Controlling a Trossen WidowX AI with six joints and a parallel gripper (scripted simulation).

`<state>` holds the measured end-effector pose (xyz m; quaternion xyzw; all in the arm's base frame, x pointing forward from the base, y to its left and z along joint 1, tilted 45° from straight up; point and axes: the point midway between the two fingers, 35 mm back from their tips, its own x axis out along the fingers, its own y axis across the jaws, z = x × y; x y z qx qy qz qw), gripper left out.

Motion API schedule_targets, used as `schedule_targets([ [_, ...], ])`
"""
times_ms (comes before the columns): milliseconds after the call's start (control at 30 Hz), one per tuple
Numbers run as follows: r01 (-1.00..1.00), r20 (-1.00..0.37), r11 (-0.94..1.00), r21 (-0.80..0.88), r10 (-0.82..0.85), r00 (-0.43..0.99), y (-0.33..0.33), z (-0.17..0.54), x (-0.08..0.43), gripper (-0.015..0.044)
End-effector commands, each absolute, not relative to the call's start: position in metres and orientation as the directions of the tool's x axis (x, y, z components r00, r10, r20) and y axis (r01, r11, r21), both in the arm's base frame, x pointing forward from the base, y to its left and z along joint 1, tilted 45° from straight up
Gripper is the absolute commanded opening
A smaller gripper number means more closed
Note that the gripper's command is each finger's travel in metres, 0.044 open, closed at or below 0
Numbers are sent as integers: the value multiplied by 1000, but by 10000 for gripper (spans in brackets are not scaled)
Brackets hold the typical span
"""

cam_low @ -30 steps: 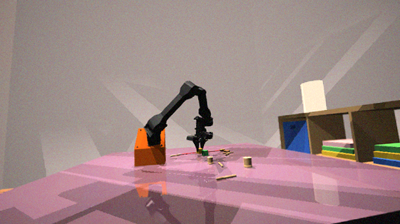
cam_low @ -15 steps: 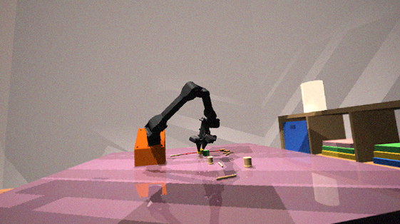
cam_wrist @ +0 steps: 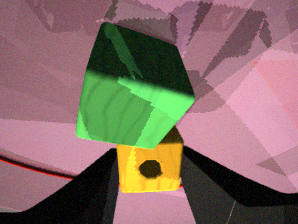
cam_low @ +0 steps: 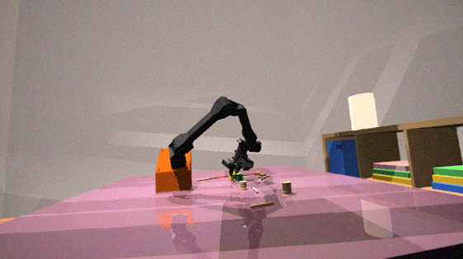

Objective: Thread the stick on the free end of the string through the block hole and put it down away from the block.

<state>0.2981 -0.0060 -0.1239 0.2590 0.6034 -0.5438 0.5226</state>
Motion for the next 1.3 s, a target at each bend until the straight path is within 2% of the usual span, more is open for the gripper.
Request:
schedule_targets([
  [0, 881, -921, 276, -385, -177, -347, -11, -123, 301, 0],
  [633, 880, -895, 276, -388, 116, -431, -28, -121, 306, 0],
  [667, 878, -906, 278, -388, 57, -419, -23, -120, 305, 26],
  [933, 878, -906, 278, -388, 58, -419, -22, -118, 306, 236],
  [1100, 878, -906, 281, -387, 62, -419, -12, -64, 328, 243],
  [1267, 878, -906, 281, -387, 62, -419, -12, -61, 328, 243],
])
